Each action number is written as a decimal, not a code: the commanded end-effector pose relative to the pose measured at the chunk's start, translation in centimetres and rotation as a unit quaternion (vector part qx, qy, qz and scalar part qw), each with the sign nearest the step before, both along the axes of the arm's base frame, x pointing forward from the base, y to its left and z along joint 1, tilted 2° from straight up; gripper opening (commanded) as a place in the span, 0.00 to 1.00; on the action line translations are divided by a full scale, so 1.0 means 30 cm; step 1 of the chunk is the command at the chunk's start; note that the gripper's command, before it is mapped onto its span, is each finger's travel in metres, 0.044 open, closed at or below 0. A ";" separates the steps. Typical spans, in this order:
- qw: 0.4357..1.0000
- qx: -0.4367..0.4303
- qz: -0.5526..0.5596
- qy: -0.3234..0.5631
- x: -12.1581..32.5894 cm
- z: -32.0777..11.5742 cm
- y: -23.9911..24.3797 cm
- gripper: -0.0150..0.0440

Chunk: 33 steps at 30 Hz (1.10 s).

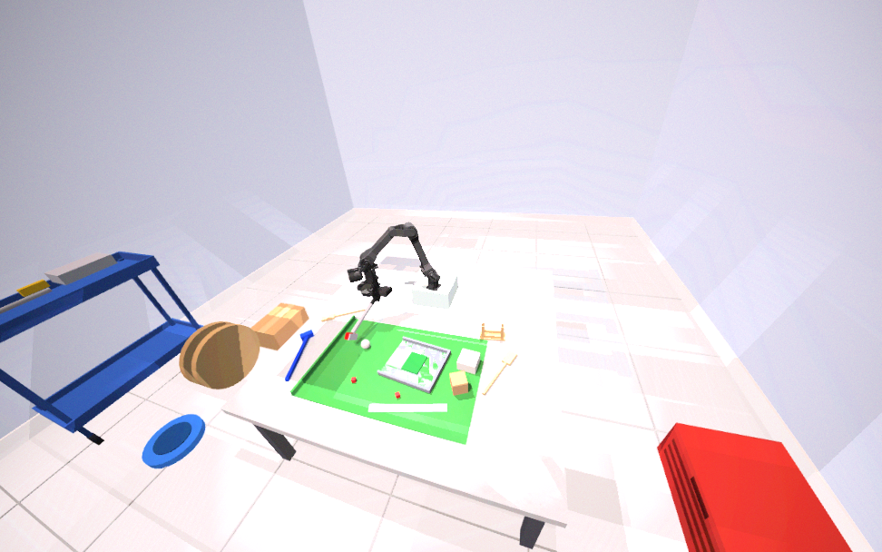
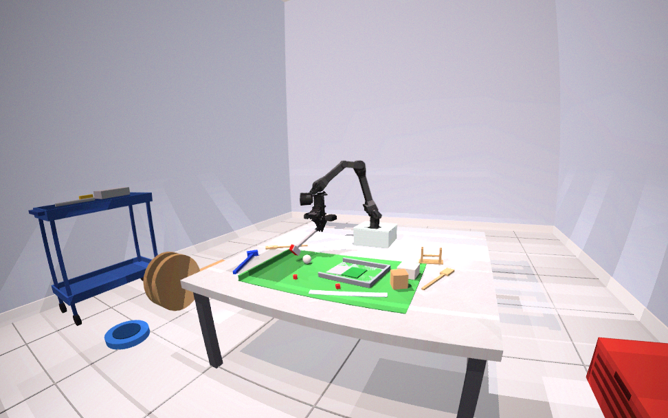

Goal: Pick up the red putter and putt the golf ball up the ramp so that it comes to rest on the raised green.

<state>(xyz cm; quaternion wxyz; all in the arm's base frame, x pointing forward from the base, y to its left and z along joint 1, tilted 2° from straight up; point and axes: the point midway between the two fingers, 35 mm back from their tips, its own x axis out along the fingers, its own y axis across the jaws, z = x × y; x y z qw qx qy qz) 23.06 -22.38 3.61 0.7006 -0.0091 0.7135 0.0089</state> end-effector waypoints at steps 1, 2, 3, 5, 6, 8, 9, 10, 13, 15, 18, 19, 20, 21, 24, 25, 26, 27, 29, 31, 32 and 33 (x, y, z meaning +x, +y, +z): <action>1.000 -0.003 -0.002 -0.003 0.003 -0.013 -0.005 0.25; 1.000 -0.003 -0.002 -0.003 0.003 -0.016 -0.005 0.25; 1.000 -0.003 -0.002 -0.003 0.003 -0.020 -0.005 0.25; 1.000 -0.003 -0.002 -0.003 0.004 -0.031 -0.005 0.25; 1.000 -0.003 -0.002 -0.003 0.004 -0.036 -0.005 0.25; 1.000 -0.003 -0.002 -0.003 0.004 -0.047 -0.005 0.25; 1.000 -0.003 -0.002 -0.003 0.003 -0.052 -0.005 0.25; 1.000 -0.003 -0.002 -0.003 0.003 -0.058 -0.005 0.25; 1.000 -0.003 -0.002 -0.003 0.003 -0.074 -0.005 0.25; 1.000 -0.003 -0.002 -0.003 0.003 -0.084 -0.005 0.25; 1.000 -0.003 -0.002 -0.003 0.002 -0.100 -0.004 0.25; 1.000 -0.003 -0.002 -0.003 0.002 -0.105 -0.004 0.25; 1.000 -0.003 -0.002 -0.003 0.002 -0.107 -0.004 0.25; 1.000 -0.003 -0.002 -0.003 0.002 -0.108 -0.004 0.25; 1.000 -0.003 -0.001 -0.003 0.002 -0.096 -0.004 0.25; 1.000 -0.003 -0.001 -0.003 0.002 -0.096 -0.004 0.25; 1.000 -0.003 -0.001 -0.003 0.002 -0.096 -0.004 0.25; 1.000 -0.003 -0.001 -0.003 0.002 -0.096 -0.004 0.25; 1.000 -0.003 -0.001 -0.003 0.002 -0.096 -0.004 0.25; 1.000 -0.003 -0.001 -0.003 0.002 -0.096 -0.004 0.25; 1.000 -0.003 -0.001 -0.003 0.003 -0.096 -0.007 0.25; 1.000 -0.003 -0.001 -0.003 0.003 -0.097 -0.012 0.25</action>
